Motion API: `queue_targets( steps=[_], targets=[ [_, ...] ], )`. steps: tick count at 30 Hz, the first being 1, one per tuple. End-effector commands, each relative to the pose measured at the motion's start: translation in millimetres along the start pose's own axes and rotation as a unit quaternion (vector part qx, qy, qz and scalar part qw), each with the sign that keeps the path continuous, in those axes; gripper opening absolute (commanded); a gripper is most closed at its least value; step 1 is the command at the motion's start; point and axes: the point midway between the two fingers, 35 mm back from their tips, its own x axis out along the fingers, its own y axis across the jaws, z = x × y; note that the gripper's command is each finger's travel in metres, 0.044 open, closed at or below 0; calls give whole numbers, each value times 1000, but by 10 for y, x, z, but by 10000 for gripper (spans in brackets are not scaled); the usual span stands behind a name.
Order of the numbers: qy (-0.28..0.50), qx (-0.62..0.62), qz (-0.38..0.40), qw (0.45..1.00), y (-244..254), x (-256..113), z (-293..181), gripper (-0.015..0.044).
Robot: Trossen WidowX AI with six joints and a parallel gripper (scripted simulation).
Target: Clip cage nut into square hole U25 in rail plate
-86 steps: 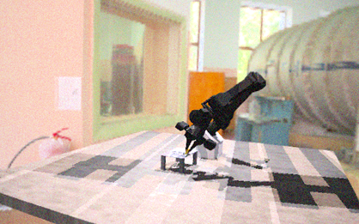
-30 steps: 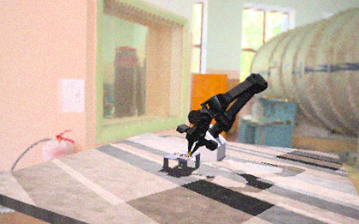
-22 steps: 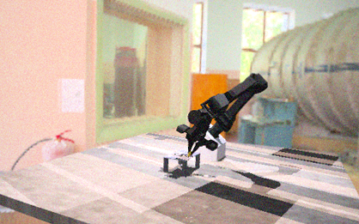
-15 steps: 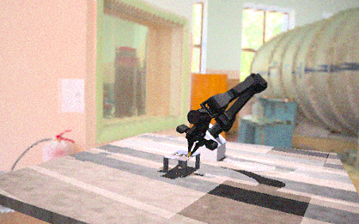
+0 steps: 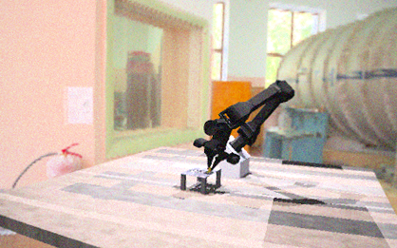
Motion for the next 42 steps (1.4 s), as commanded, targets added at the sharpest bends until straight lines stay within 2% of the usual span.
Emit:
queue_targets(
  steps=[1, 42],
  targets=[
    [-3, -3, 2, 1000, -2, -14, 20, 29],
    [-3, -3, 28, 1000, -22, -14, 24, 29]
  ],
)
